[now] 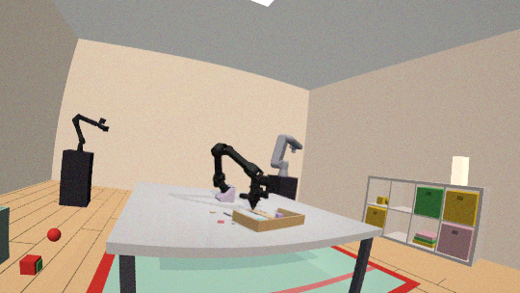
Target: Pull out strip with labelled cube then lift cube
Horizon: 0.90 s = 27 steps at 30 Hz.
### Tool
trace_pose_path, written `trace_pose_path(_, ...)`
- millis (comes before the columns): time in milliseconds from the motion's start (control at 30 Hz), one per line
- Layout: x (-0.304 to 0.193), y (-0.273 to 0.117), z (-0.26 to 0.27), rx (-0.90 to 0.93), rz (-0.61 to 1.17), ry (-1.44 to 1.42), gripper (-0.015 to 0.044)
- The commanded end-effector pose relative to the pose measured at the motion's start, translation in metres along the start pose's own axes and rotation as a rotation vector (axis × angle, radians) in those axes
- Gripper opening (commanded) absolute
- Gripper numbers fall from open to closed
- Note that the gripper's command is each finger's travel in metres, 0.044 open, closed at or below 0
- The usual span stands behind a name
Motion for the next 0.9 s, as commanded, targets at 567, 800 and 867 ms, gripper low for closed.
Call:
trace_pose_path(567, -0.038, 0.005, 0.007, 0.005, 0.026, -0.009, 0.0000)
trace_pose_path(800, -0.048, 0.004, 0.009, 0.005, 0.027, -0.010, 0.0000)
trace_pose_path(867, -0.051, 0.004, 0.010, 0.005, 0.027, -0.010, 0.0000)
Point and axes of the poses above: the point midway between the two fingers, 35 mm back from their tips, its own y axis out along the fingers, its own z axis across the jaws, x = y × z, the point moved 2 cm from there along -y, back along the fingers, and after that the axes turned 10 degrees about -y, right-handed, at the moved point
